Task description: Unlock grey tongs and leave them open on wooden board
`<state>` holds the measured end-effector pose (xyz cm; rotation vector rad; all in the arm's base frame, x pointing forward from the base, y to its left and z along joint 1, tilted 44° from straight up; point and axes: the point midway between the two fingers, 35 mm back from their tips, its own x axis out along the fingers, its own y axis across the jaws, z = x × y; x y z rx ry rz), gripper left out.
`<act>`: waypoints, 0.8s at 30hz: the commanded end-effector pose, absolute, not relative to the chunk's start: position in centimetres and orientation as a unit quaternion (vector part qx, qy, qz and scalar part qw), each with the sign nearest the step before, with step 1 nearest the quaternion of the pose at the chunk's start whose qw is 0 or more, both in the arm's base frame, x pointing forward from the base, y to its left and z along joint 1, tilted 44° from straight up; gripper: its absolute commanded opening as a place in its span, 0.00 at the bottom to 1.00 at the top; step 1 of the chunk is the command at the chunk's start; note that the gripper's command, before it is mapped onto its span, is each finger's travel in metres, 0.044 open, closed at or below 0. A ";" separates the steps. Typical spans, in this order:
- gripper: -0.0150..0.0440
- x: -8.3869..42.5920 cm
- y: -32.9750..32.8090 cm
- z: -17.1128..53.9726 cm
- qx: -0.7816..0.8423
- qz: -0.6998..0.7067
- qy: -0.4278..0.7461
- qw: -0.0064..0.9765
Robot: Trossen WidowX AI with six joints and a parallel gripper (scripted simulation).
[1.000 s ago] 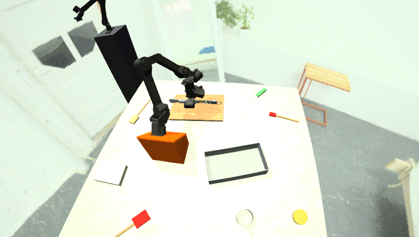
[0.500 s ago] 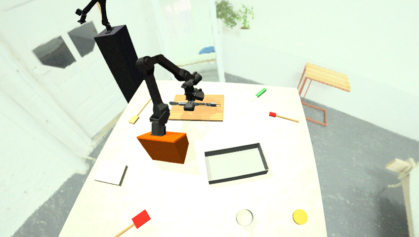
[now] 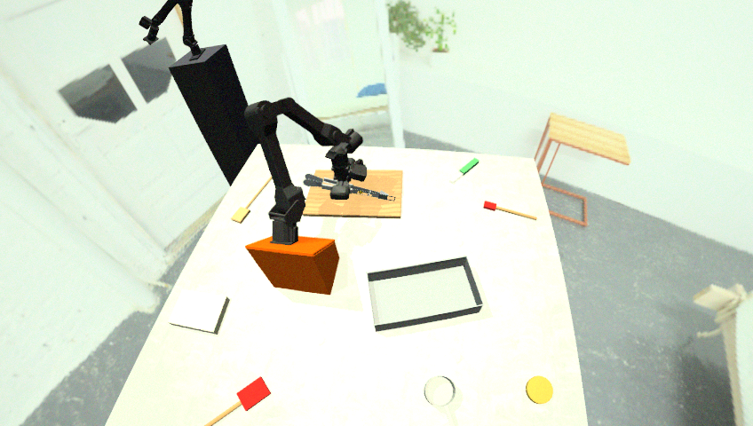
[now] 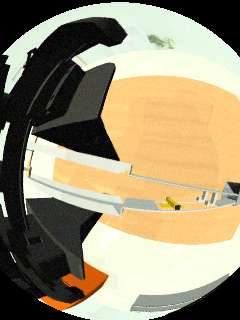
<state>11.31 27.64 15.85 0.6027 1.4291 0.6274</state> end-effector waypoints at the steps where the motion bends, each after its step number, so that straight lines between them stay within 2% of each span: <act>1: 0.67 11.3 27.6 15.9 0.267 0.278 0.634 0.670; 8: 0.98 11.3 27.6 15.9 0.267 0.278 0.634 0.670; 9: 1.00 11.3 27.6 15.9 0.267 0.278 0.634 0.670; 14: 1.00 12.4 27.4 16.5 0.262 0.278 0.633 0.673; 24: 1.00 22.5 22.5 22.3 0.251 0.268 0.636 0.678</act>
